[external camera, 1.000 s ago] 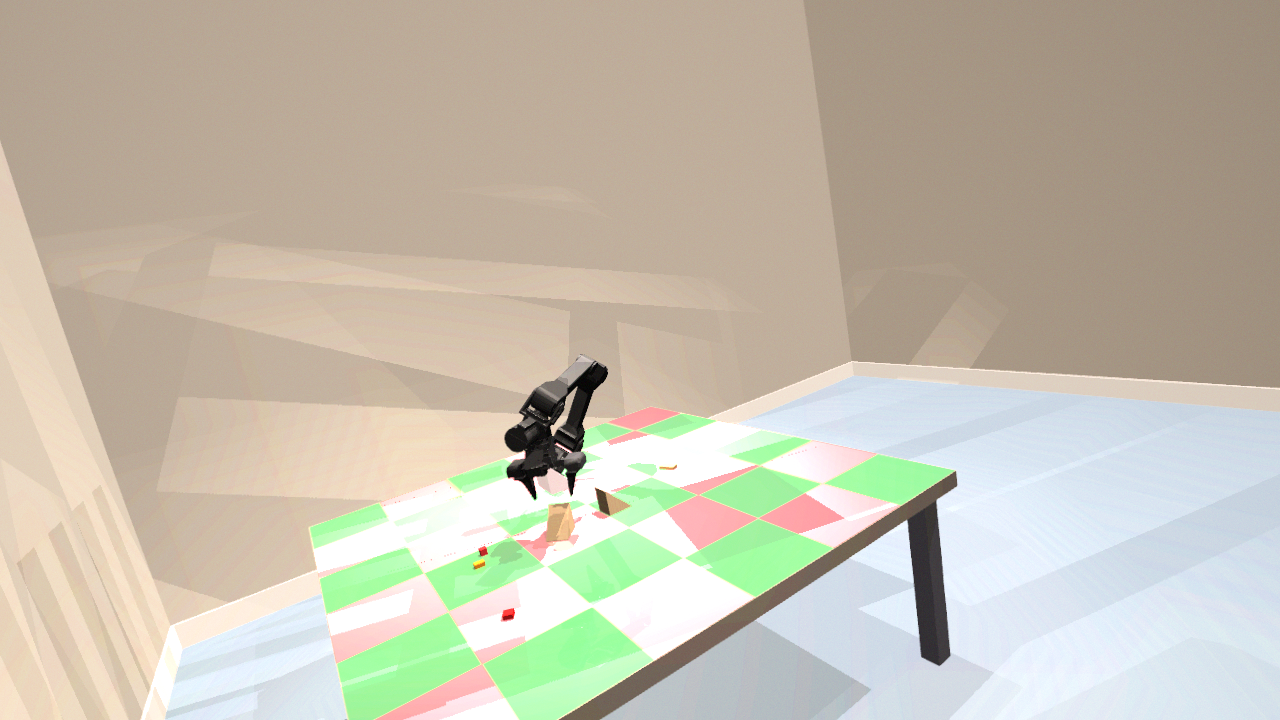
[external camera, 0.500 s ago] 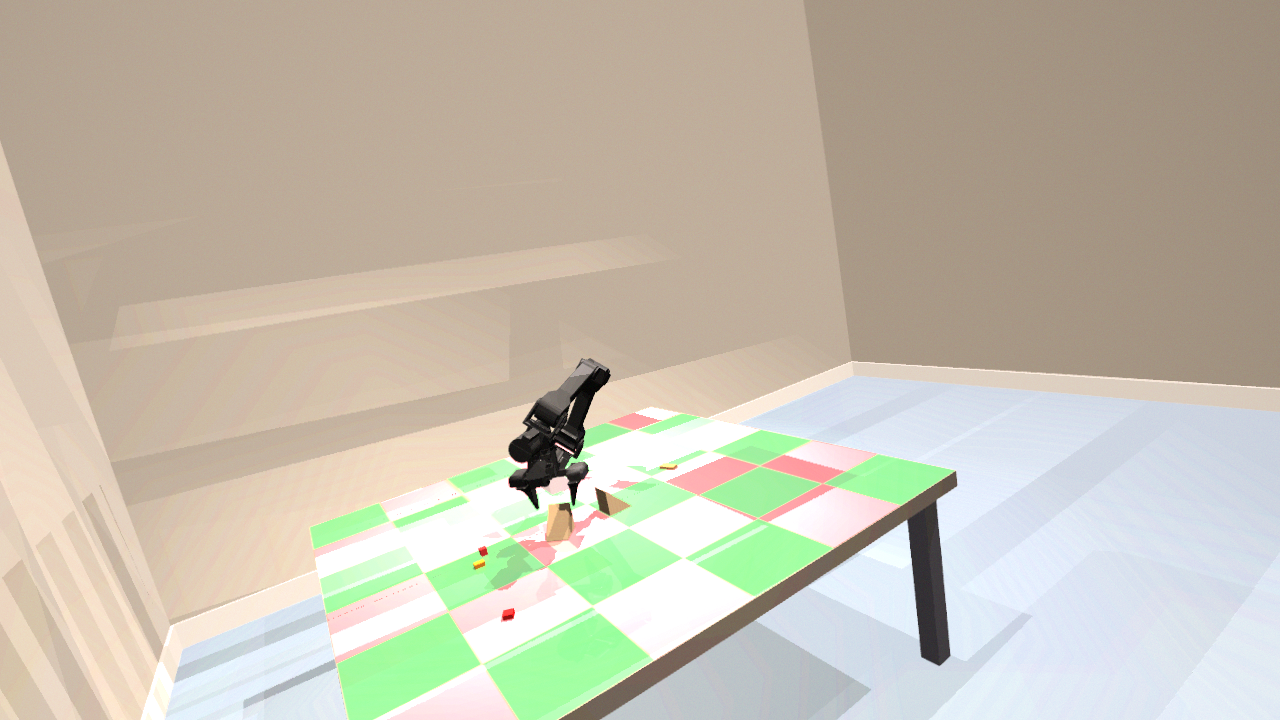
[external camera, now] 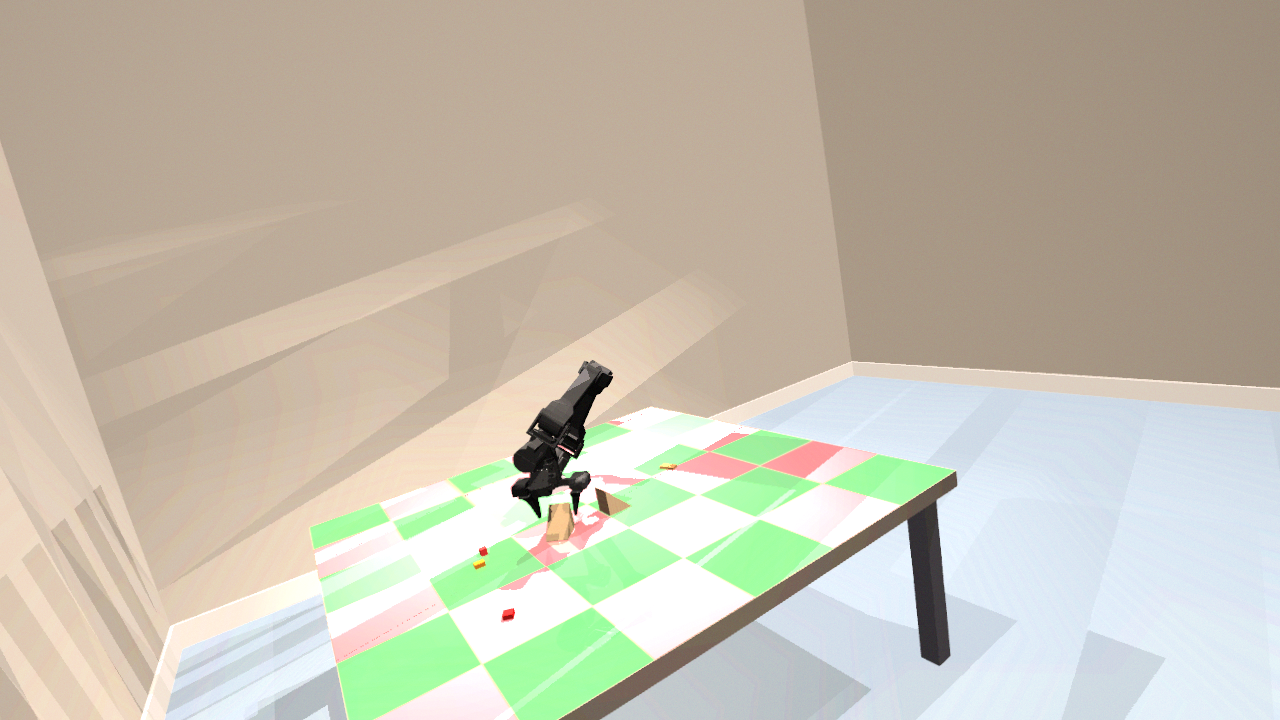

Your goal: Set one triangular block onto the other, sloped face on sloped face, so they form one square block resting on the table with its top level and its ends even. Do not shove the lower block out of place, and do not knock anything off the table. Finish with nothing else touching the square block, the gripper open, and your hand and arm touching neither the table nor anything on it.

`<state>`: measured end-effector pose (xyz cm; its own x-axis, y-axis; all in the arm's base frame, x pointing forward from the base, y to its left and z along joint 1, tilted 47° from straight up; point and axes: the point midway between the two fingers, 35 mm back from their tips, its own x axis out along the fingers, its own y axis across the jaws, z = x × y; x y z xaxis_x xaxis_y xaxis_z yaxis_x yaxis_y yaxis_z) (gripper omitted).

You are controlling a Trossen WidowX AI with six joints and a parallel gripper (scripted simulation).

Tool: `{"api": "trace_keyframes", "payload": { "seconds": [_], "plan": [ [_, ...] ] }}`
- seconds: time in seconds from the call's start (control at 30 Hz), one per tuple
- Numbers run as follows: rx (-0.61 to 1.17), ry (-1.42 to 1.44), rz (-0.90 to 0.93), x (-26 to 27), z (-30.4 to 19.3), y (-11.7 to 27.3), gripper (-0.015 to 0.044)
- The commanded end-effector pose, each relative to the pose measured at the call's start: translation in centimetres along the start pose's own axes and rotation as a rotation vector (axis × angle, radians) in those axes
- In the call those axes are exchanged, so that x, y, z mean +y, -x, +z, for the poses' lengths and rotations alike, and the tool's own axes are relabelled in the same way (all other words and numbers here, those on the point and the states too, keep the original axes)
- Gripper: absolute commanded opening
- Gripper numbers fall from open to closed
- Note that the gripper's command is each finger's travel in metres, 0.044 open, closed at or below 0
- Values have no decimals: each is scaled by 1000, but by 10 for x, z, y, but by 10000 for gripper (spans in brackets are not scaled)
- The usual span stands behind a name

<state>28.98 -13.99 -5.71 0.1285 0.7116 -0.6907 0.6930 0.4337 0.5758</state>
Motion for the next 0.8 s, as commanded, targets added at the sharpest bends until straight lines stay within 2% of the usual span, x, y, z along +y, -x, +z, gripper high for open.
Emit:
{"api": "trace_keyframes", "payload": {
  "seconds": [0.0, 0.73, 0.77],
  "plan": [
    [-2, -5, 6, 0, 0, -6, 440],
    [-2, -2, 10, 0, -4, -39, 440],
    [-2, -2, 10, 0, -4, -39, 414]
  ]
}}
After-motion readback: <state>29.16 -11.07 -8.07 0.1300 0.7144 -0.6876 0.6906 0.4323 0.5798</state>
